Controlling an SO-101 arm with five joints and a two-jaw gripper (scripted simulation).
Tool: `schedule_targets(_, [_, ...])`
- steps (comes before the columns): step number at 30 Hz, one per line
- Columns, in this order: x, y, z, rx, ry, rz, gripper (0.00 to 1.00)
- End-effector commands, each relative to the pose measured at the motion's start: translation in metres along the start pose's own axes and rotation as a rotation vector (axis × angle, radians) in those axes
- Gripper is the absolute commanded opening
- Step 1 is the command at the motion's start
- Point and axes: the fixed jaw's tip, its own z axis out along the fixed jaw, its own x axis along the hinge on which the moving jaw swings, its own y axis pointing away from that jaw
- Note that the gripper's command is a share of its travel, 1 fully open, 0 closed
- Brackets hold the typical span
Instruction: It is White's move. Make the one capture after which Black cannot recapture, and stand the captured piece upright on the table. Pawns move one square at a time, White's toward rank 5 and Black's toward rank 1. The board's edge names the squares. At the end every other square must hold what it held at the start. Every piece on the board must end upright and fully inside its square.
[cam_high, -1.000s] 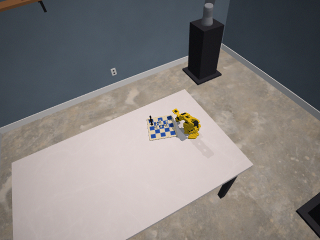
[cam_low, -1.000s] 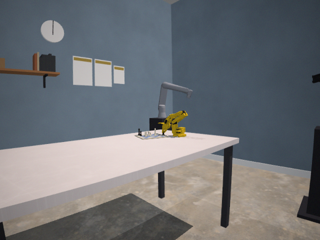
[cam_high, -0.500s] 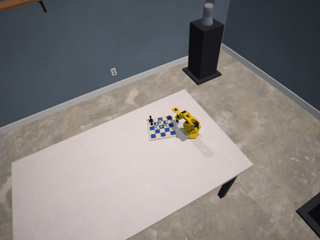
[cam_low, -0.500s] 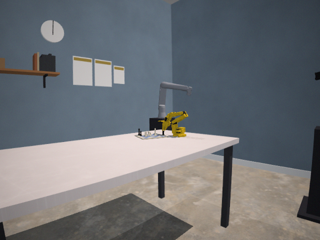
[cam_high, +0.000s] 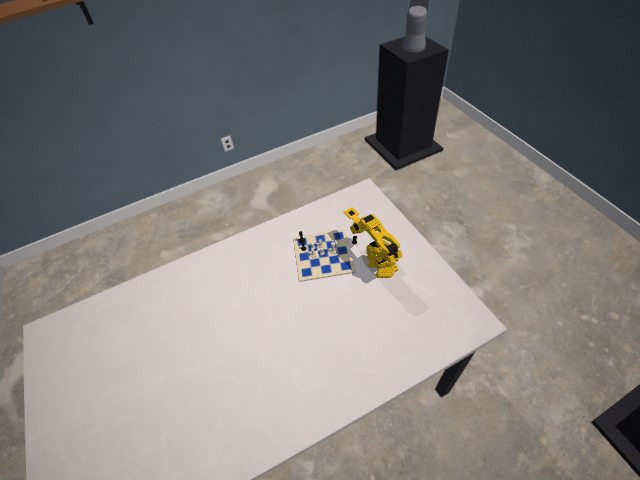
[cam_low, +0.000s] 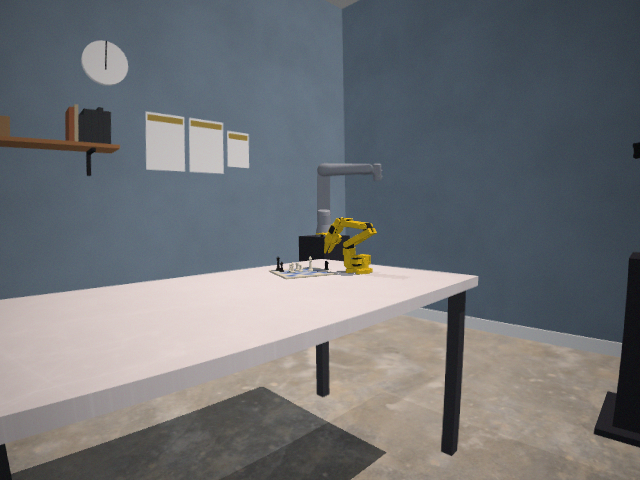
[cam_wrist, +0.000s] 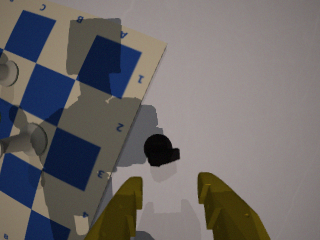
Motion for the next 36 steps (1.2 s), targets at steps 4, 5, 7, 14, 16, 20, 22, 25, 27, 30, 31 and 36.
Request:
schedule_targets(4, [-0.007, 0.002, -0.011, -0.006, -0.007, 0.002, 0.13])
schedule_targets(5, [-0.007, 0.002, -0.011, -0.006, -0.007, 0.002, 0.13])
schedule_targets(7, [-0.008, 0.002, -0.013, -0.006, -0.007, 0.002, 0.13])
schedule_targets(14, [-0.009, 0.002, -0.015, -0.006, -0.007, 0.002, 0.13])
schedule_targets(16, [-0.009, 0.002, -0.015, -0.008, -0.007, -0.002, 0.13])
schedule_targets(20, [-0.014, 0.016, -0.017, -0.05, -0.007, -0.073, 0.13])
schedule_targets(22, [-0.014, 0.016, -0.017, -0.05, -0.007, -0.073, 0.13])
schedule_targets(25, [-0.021, 0.038, -0.02, -0.117, -0.008, -0.185, 0.13])
schedule_targets(27, [-0.023, 0.057, -0.023, -0.168, -0.008, -0.271, 0.13])
schedule_targets(30, [-0.025, 0.082, -0.028, -0.235, -0.009, -0.383, 0.12])
schedule_targets(31, [-0.024, 0.088, -0.029, -0.251, -0.009, -0.41, 0.12])
schedule_targets(36, [-0.024, 0.099, -0.032, -0.28, -0.009, -0.457, 0.12])
